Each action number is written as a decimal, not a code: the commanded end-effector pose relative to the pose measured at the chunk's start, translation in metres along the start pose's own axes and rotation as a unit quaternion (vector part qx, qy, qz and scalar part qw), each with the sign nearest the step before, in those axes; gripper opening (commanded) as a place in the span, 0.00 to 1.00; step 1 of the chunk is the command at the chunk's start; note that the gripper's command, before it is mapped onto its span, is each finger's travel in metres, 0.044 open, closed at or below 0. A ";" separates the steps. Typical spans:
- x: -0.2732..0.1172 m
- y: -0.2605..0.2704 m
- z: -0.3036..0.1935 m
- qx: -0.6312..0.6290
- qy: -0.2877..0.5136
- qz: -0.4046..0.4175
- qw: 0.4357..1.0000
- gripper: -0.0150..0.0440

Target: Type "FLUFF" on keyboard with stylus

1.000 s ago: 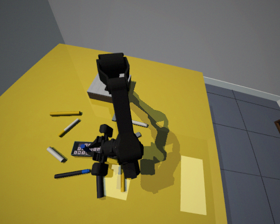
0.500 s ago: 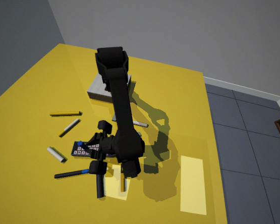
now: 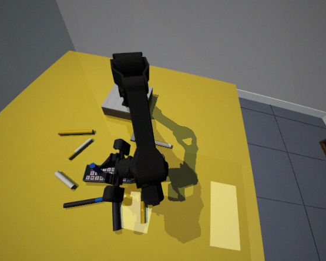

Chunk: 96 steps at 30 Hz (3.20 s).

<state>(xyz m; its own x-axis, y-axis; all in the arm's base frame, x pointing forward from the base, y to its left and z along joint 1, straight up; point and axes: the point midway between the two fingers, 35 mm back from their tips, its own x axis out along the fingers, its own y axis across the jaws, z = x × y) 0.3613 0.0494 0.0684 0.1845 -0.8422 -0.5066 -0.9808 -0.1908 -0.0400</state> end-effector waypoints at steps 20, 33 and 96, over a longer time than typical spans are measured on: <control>0.018 0.031 0.007 -0.008 0.005 0.002 1.000 0.25; 0.020 0.032 0.008 -0.008 0.005 0.002 1.000 0.39; 0.021 0.032 0.010 -0.008 0.005 0.002 1.000 0.39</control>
<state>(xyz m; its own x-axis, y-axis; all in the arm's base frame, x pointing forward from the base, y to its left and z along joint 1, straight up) 0.3323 0.0309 0.0367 0.1761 -0.8481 -0.4998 -0.9814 -0.1905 -0.0226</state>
